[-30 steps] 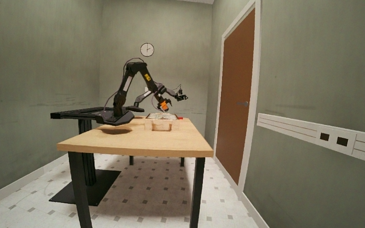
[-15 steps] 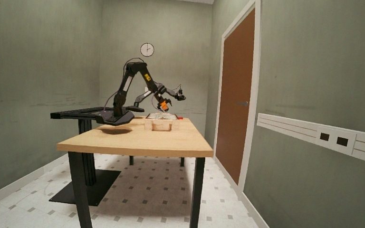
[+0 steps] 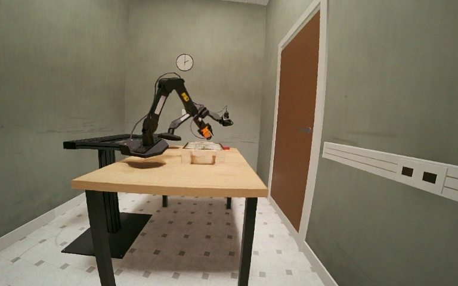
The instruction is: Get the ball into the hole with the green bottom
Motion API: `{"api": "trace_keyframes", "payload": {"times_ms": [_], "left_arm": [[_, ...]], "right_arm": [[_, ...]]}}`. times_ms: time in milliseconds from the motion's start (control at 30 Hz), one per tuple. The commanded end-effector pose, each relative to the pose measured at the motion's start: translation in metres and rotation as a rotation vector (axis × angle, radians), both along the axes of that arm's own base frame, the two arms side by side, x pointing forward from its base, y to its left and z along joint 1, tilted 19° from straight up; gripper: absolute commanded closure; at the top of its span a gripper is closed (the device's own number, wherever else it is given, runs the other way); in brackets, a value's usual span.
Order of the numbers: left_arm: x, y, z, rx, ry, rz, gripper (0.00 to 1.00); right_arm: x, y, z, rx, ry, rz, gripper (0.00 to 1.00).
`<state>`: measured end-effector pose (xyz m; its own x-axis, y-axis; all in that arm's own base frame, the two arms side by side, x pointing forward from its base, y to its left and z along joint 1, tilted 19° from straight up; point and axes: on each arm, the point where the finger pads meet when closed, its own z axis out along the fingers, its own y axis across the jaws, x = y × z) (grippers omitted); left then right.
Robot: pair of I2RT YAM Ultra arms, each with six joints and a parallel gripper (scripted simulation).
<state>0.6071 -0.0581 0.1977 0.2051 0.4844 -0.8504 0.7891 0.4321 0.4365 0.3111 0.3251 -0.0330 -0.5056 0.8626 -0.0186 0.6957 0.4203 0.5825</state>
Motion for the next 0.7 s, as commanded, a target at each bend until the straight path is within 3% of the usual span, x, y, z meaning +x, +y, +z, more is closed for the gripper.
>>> {"api": "trace_keyframes", "payload": {"times_ms": [0,400,433,467,667], "left_arm": [[-0.003,-0.01,0.021,-0.003,-0.04,-0.025,0.64],[-0.001,-0.005,0.012,-0.001,-0.025,-0.013,0.64],[-0.007,-0.022,-0.01,-0.006,0.063,-0.008,0.64],[-0.006,-0.022,-0.002,-0.006,0.069,0.017,0.64],[-0.014,-0.043,-0.045,-0.02,0.353,0.217,0.64]], "right_arm": [[0.001,0.004,0.007,0.005,-0.012,0.009,0.64],[0.001,0.003,0.005,0.007,-0.01,0.004,0.64],[0.008,-0.009,0.013,-0.014,-0.026,-0.002,0.64],[0.004,-0.014,0.009,-0.044,-0.023,0.019,0.64],[0.006,-0.044,0.005,-0.25,-0.048,0.185,0.64]]}}
